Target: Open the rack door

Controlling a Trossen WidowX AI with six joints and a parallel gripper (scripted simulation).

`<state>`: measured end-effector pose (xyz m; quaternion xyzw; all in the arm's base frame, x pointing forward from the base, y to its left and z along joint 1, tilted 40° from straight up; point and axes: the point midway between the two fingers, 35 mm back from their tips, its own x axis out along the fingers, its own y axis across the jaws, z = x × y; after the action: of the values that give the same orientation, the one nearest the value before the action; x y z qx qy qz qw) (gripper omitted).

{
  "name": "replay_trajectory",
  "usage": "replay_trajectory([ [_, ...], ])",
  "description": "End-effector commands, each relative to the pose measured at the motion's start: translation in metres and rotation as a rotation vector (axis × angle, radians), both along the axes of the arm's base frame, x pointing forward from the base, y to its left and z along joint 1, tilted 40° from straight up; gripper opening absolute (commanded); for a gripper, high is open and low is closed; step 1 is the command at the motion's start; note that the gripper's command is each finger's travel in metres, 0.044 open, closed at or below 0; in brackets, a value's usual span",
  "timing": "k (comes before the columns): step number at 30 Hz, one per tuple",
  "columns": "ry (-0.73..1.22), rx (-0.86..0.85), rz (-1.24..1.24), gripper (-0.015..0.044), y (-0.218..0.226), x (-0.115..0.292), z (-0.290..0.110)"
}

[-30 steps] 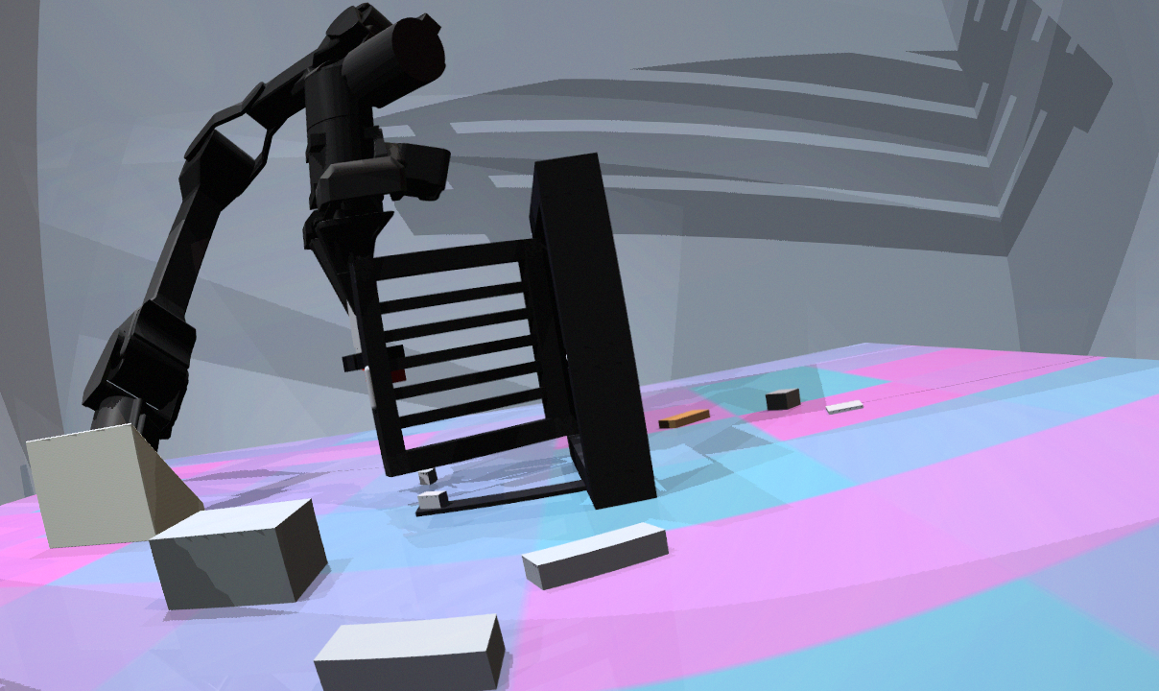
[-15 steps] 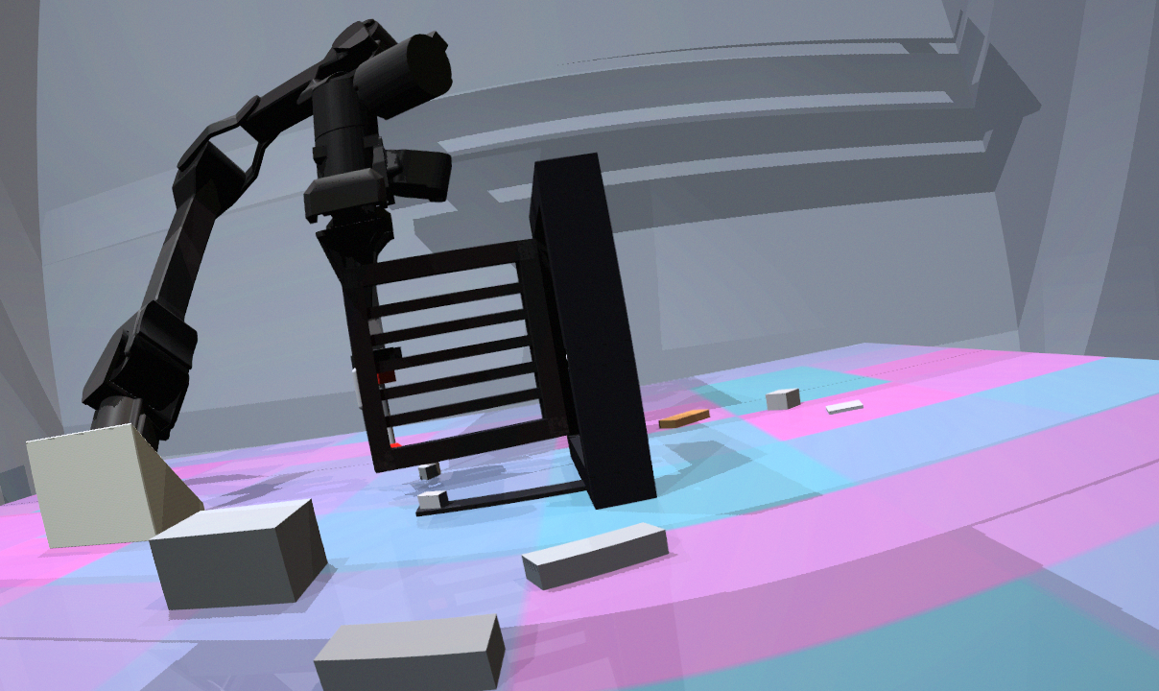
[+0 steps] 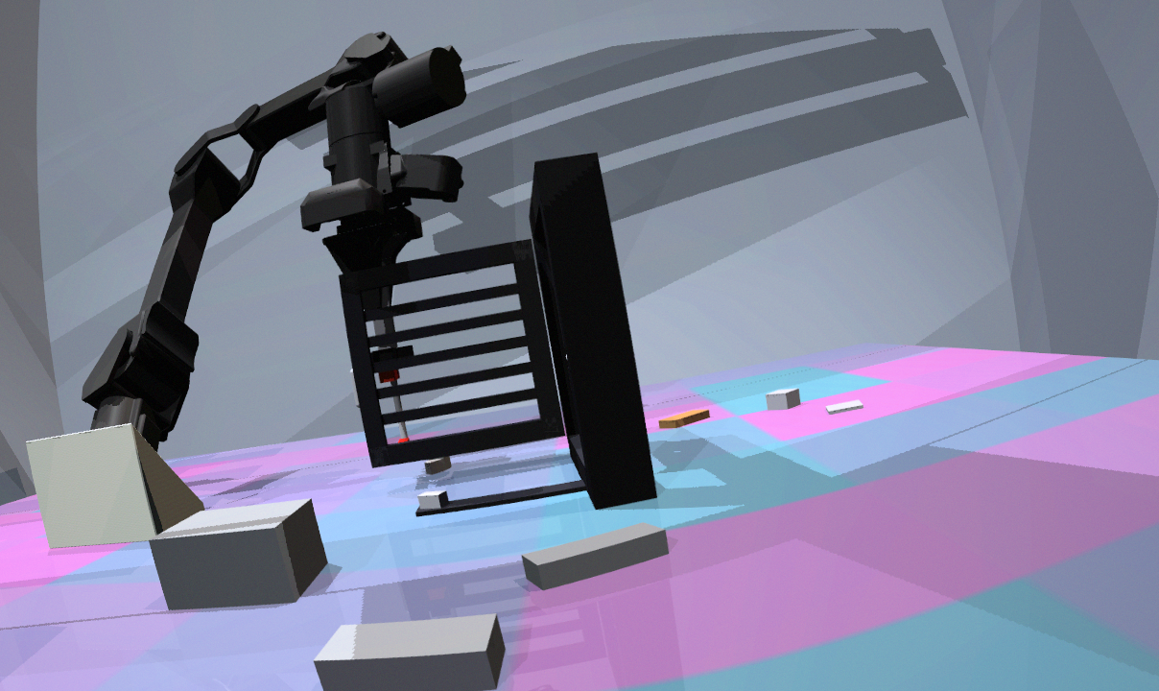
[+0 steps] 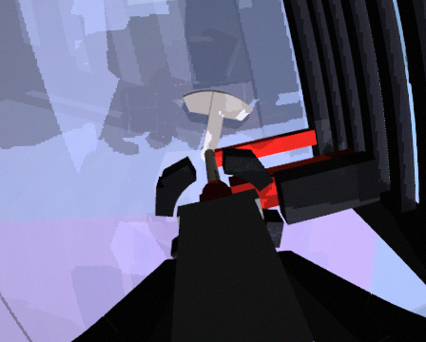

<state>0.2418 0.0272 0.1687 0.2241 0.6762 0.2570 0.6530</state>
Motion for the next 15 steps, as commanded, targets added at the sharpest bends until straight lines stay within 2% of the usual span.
replay_trajectory([
  [1,0.043,0.002,-0.056,0.0017,0.007,0.0022,0.006],
  [15,0.048,0.002,-0.062,0.0017,0.008,0.0024,0.0068],
])
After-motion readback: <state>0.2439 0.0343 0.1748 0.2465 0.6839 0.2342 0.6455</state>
